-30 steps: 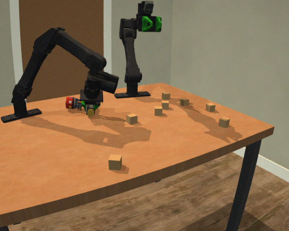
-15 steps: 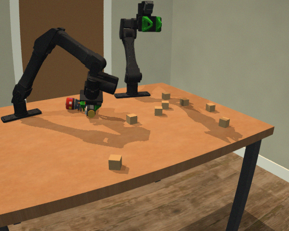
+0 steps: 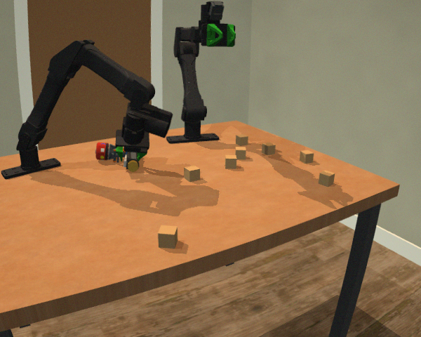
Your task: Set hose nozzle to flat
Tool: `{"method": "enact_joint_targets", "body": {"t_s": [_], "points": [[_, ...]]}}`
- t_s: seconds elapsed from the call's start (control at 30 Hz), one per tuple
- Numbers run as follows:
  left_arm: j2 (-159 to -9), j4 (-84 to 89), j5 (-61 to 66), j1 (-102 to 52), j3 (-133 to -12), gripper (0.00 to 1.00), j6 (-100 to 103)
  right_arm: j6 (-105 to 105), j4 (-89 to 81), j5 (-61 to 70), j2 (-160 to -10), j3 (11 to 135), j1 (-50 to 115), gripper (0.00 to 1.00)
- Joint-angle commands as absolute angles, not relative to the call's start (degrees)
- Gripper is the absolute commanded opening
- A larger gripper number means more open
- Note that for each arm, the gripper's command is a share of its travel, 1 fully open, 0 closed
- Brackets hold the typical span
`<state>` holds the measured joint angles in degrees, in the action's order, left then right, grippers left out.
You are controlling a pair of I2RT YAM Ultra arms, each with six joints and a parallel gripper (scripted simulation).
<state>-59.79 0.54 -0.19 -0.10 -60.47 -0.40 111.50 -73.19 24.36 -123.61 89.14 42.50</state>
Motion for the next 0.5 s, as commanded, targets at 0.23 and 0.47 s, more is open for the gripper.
{"method": "enact_joint_targets", "body": {"t_s": [0.23,0.47], "points": [[-59.31,-0.92,-0.56,-0.61,-62.93,0.36,-0.74,112.3,-75.55,25.07,-121.49,92.44,42.36,0.51],[-59.31,-0.92,-0.57,-0.61,-62.93,0.36,-0.75,114.23,-83.02,24.1,-123.58,97.71,40.07,0.51]]}}
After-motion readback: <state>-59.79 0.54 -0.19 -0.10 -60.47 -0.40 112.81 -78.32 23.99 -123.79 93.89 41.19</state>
